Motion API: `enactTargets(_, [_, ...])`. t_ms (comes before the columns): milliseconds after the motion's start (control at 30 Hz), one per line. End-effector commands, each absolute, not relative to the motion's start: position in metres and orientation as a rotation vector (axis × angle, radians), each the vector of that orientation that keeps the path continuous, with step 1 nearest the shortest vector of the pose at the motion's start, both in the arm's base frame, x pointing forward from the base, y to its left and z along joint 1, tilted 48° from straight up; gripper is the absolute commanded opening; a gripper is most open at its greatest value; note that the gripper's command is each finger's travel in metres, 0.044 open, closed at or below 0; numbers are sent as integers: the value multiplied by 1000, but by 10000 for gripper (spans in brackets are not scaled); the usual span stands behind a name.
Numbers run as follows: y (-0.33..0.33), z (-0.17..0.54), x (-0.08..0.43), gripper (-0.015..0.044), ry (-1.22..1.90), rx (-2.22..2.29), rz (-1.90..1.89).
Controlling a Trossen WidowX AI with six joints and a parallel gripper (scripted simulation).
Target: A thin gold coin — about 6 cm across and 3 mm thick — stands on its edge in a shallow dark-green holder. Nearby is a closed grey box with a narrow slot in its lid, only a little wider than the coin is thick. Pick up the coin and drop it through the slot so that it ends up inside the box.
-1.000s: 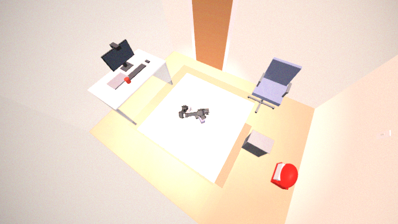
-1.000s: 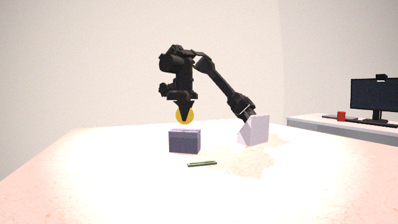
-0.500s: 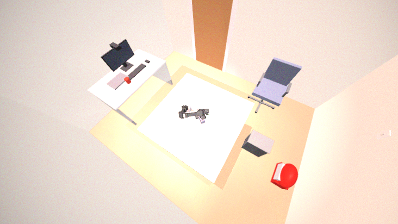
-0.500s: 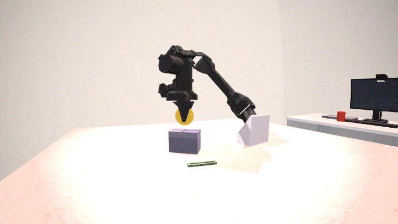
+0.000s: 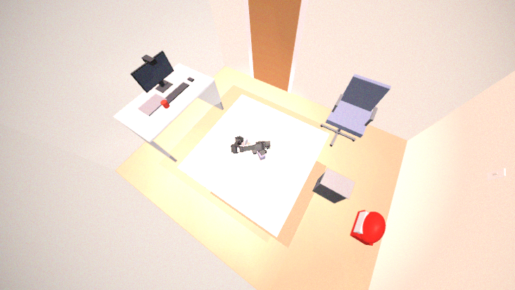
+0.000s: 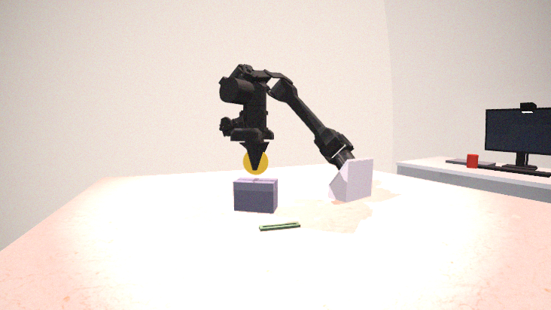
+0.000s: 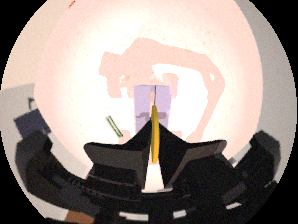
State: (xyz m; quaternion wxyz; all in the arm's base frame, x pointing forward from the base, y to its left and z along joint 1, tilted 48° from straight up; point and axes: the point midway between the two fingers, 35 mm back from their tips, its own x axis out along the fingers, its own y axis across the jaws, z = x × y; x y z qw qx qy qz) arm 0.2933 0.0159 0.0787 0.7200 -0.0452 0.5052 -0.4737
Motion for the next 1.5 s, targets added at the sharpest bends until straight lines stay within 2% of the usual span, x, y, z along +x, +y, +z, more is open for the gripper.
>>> enactTargets(0, [14,77,293,0,1119,-109,-1050])
enactTargets(1133, [6,71,292,0,1118,-108,-1050])
enactTargets(1333, [8,72,294,157,1116,-100,-1048])
enactTargets(1467, [8,72,294,161,1116,-100,-1048])
